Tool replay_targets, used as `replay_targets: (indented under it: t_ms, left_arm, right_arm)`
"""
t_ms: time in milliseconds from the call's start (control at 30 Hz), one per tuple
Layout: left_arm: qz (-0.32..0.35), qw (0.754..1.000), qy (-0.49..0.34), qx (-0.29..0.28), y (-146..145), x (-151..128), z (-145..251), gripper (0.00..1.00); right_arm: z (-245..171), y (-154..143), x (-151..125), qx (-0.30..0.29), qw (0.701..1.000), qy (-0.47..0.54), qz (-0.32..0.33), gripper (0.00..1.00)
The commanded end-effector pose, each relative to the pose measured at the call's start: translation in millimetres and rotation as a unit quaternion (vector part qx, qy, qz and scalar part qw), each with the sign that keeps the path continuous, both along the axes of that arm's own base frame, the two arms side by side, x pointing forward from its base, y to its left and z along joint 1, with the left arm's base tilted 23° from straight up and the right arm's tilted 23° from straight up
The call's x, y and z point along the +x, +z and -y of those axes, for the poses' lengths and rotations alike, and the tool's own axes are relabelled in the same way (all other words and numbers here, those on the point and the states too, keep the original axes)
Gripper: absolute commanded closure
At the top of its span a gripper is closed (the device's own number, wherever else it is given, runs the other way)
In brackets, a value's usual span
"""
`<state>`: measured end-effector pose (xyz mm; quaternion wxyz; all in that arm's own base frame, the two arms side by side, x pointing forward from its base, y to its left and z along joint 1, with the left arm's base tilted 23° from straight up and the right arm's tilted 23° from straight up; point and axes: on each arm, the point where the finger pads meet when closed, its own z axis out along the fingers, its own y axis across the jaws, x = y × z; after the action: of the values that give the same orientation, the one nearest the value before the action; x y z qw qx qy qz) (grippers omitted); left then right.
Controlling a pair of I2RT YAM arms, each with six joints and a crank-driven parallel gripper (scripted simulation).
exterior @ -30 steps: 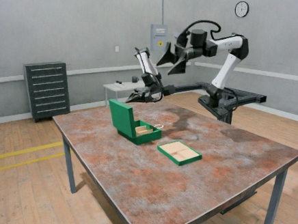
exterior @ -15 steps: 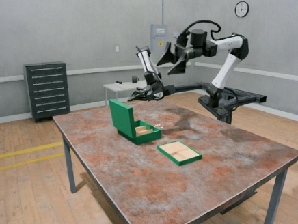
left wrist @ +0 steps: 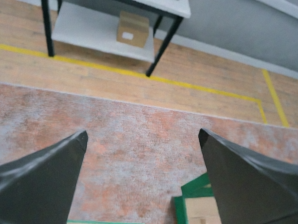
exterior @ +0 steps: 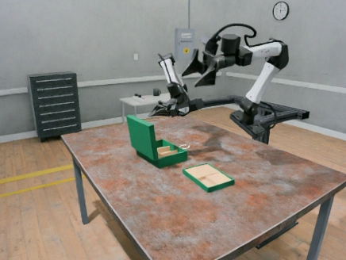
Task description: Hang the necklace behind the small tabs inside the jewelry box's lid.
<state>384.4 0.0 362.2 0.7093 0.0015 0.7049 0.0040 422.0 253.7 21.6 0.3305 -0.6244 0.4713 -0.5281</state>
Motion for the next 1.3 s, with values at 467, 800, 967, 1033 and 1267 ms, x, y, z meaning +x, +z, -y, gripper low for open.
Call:
replay_targets:
  t_ms: [467,800,967,1033,1267]
  left_arm:
    - [0.051,0.999,-0.011,0.006,39.9,-4.3,3.5,0.00]
    - [0.043,0.999,-0.013,-0.006,37.8,-11.5,5.2,0.00]
    - [0.033,0.999,-0.011,-0.006,33.0,-12.1,3.6,0.00]
    - [0.024,1.000,-0.012,-0.007,28.2,-12.9,4.0,0.00]
    - [0.024,1.000,-0.011,-0.007,27.9,-12.7,3.1,0.00]
  right_arm:
    - [-1.6,33.1,21.5,0.080,0.997,-0.001,0.010,1.00]
    - [44.7,95.8,59.9,0.285,0.958,-0.029,0.011,1.00]
    - [61.7,109.4,64.7,0.352,0.935,-0.038,-0.003,1.00]
    - [76.8,130.6,69.8,0.399,0.916,-0.045,0.003,1.00]
    - [129.5,193.8,67.5,0.547,0.834,-0.066,0.020,1.00]
